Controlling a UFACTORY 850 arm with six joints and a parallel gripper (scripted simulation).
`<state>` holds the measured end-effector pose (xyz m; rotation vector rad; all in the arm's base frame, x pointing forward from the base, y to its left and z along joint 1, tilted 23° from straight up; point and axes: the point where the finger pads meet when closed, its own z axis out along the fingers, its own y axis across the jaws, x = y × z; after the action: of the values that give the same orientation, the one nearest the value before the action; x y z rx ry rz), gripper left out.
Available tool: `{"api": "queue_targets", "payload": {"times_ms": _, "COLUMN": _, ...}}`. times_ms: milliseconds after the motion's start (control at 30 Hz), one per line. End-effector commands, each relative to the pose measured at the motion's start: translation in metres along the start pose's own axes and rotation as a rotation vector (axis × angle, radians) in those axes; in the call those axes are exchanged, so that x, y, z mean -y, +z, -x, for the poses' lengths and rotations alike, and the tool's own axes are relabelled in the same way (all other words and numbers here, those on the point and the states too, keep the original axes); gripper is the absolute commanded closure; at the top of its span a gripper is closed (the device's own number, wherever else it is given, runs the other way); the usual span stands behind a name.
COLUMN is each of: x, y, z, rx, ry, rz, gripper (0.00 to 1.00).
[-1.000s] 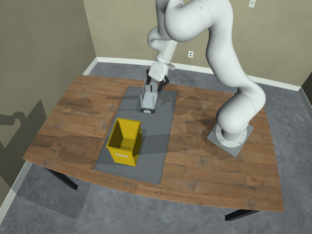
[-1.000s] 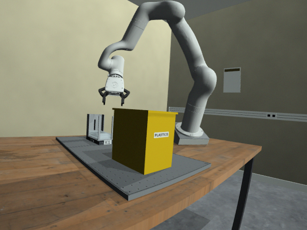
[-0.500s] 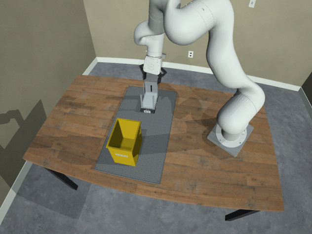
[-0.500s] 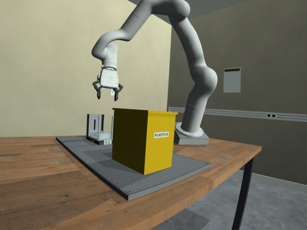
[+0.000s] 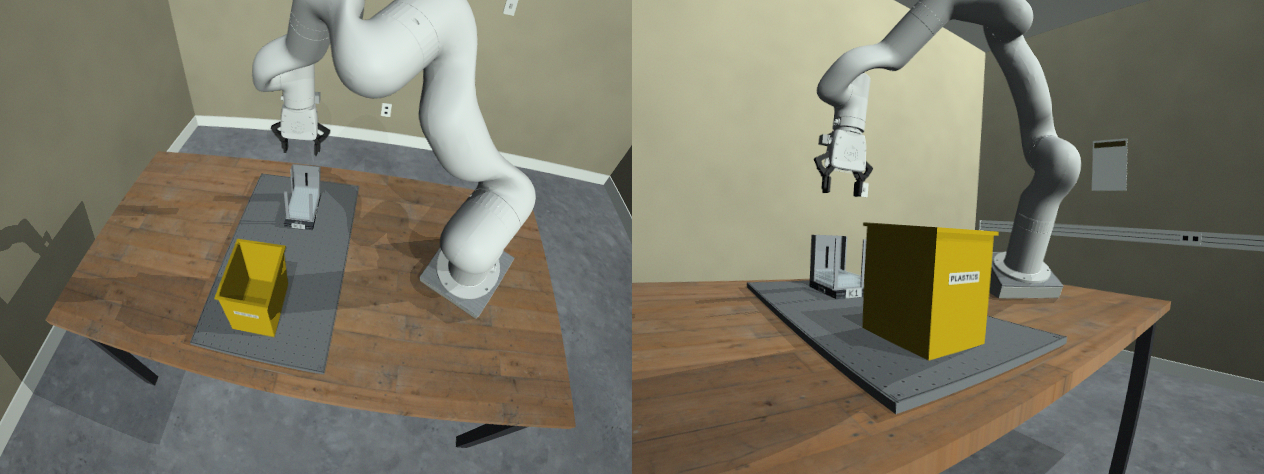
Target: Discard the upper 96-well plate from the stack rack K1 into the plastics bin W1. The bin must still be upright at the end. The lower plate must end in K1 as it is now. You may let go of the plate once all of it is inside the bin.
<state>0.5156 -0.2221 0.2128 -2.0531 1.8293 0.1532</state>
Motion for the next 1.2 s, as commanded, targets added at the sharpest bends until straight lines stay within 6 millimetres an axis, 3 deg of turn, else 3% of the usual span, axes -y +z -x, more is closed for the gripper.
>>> {"api": "queue_targets", "payload": {"times_ms": 0, "x": 0.001, "y": -0.001, "z": -0.001, "rx": -0.003, "ry": -0.001, "rz": -0.001, "gripper": 0.00}}
{"api": "queue_targets", "payload": {"times_ms": 233, "x": 0.001, "y": -0.001, "z": -0.001, "rx": -0.003, "ry": -0.001, "rz": -0.001, "gripper": 0.00}}
{"api": "queue_targets", "payload": {"times_ms": 1167, "x": 0.001, "y": 0.042, "z": -0.001, "rx": -0.003, "ry": -0.001, "rz": -0.001, "gripper": 0.00}}
